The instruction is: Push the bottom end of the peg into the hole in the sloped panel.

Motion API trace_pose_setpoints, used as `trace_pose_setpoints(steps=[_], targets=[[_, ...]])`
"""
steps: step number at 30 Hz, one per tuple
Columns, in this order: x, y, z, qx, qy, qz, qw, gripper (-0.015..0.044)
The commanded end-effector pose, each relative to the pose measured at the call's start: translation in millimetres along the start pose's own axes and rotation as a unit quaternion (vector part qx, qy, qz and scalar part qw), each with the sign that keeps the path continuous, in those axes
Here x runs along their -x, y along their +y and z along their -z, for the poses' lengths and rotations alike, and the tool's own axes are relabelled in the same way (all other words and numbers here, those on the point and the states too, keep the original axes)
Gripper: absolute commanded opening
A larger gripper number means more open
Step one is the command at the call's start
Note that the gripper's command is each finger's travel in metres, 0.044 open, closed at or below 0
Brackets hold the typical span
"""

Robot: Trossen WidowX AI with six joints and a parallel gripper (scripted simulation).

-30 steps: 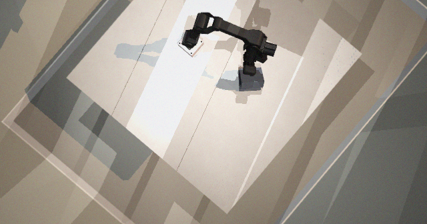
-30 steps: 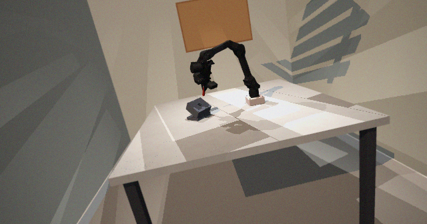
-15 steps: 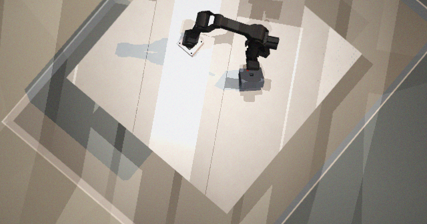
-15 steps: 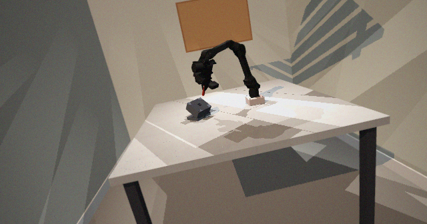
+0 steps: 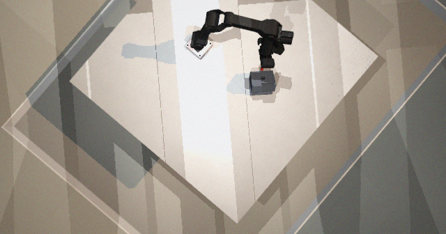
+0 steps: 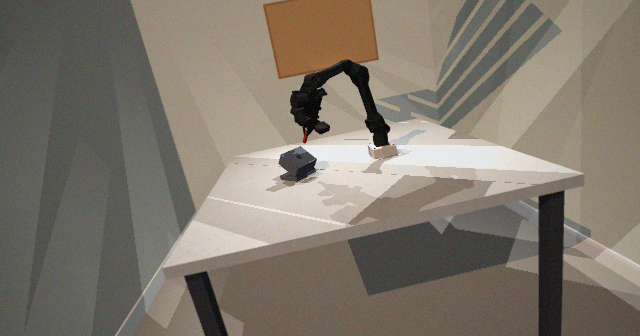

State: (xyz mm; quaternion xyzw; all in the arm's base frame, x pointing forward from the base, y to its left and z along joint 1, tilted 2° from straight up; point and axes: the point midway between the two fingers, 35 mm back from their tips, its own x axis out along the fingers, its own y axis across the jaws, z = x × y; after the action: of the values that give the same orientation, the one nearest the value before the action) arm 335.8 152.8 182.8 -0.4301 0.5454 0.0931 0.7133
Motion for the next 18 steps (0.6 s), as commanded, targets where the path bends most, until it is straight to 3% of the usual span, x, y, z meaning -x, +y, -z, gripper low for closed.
trace_pose_setpoints(steps=[1, 18], targets=[[6, 2, -5, 0.003, -0.008, 0.007, 1.000, 0.0000], [-17, 4, -10, 0.008, -0.013, 0.012, 1.000, 0.0000]])
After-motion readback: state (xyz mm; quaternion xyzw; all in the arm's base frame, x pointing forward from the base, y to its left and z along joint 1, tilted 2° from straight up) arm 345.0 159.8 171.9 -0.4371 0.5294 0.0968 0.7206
